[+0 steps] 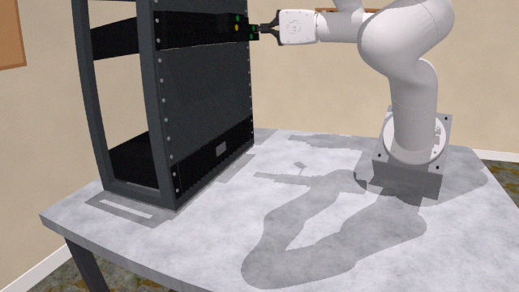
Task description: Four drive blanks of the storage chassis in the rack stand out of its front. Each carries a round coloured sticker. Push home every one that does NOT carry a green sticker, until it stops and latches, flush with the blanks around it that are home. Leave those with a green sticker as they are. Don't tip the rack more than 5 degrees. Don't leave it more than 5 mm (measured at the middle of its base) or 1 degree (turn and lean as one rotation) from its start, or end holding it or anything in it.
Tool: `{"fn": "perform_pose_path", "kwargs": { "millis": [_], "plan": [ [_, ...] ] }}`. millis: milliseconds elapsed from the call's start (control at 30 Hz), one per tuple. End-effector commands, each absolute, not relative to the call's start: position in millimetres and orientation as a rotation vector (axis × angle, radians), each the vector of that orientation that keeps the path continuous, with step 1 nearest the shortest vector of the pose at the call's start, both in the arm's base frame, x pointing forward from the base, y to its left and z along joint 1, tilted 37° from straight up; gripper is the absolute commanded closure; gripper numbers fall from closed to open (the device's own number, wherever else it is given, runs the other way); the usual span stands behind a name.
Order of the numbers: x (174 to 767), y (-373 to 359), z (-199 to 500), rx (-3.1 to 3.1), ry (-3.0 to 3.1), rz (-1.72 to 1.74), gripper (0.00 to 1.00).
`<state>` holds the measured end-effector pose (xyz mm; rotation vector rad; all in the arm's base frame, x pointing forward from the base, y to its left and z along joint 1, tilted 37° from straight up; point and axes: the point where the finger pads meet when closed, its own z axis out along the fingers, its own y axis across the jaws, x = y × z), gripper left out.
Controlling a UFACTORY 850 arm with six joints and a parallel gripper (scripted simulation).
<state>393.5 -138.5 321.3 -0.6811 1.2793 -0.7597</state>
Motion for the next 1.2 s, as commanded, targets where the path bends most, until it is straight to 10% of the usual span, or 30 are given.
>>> {"fn": "perform_pose_path", "kwargs": {
  "millis": [0,1167],
  "plan": [
    [387,-127,334,-0.681,1.284,-0.762,1.0],
    [439,-123,345,-0.681,1.284,-0.762,1.0]
  ]
}}
